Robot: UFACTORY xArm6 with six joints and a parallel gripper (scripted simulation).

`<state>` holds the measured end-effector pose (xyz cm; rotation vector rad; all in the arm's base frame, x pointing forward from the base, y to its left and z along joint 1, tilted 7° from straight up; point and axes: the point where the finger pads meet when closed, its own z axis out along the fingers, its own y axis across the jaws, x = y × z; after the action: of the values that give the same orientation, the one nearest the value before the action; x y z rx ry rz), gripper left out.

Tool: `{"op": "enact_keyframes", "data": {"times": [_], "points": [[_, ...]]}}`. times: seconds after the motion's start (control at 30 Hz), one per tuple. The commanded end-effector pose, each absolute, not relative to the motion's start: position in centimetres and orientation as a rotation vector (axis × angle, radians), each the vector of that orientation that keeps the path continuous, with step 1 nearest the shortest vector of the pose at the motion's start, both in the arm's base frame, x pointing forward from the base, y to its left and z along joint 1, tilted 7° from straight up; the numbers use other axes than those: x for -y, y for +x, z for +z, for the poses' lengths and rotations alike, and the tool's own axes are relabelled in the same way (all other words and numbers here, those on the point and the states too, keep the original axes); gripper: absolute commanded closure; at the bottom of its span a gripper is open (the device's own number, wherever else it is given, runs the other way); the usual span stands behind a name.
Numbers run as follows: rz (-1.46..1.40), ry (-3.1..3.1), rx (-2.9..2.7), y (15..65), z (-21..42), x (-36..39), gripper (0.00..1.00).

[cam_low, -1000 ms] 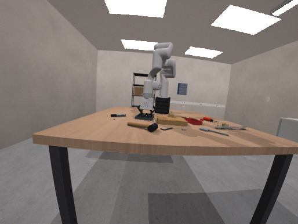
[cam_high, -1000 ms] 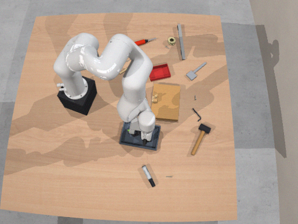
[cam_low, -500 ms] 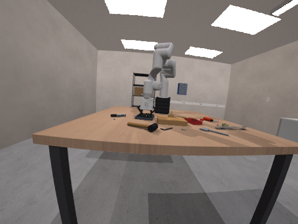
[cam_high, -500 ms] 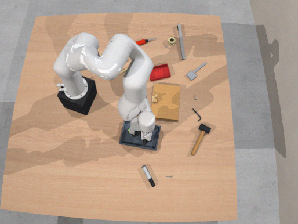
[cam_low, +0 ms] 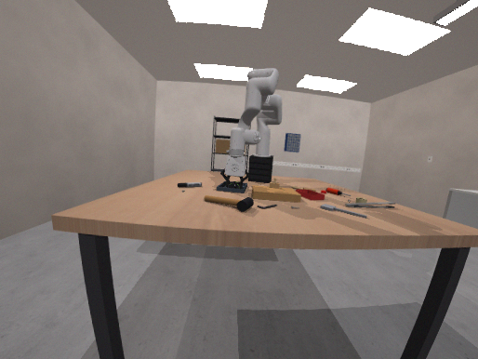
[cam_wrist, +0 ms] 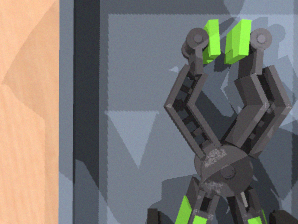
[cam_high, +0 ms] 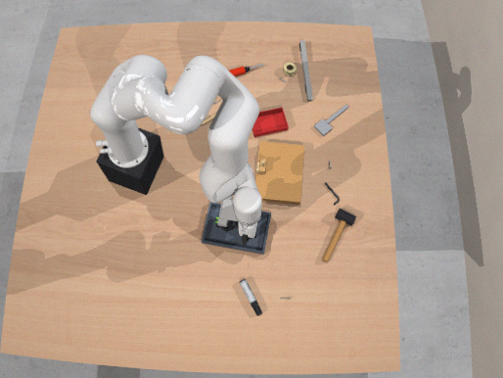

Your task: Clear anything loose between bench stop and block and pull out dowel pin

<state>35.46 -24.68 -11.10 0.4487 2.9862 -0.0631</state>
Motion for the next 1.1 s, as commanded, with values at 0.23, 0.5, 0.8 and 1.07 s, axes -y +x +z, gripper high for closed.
{"op": "enact_keyframes", "data": {"times": [0.23, 0.5, 0.8, 1.07], "points": [[-0.061, 0.449, -2.984, 35.40, -11.01, 24.67, 0.45], [-0.061, 0.449, -2.984, 35.38, -10.90, 24.66, 0.59], [-0.061, 0.449, -2.984, 35.37, -10.77, 24.66, 0.65], [-0.061, 0.449, -2.984, 35.35, -10.62, 24.65, 0.72]]}}
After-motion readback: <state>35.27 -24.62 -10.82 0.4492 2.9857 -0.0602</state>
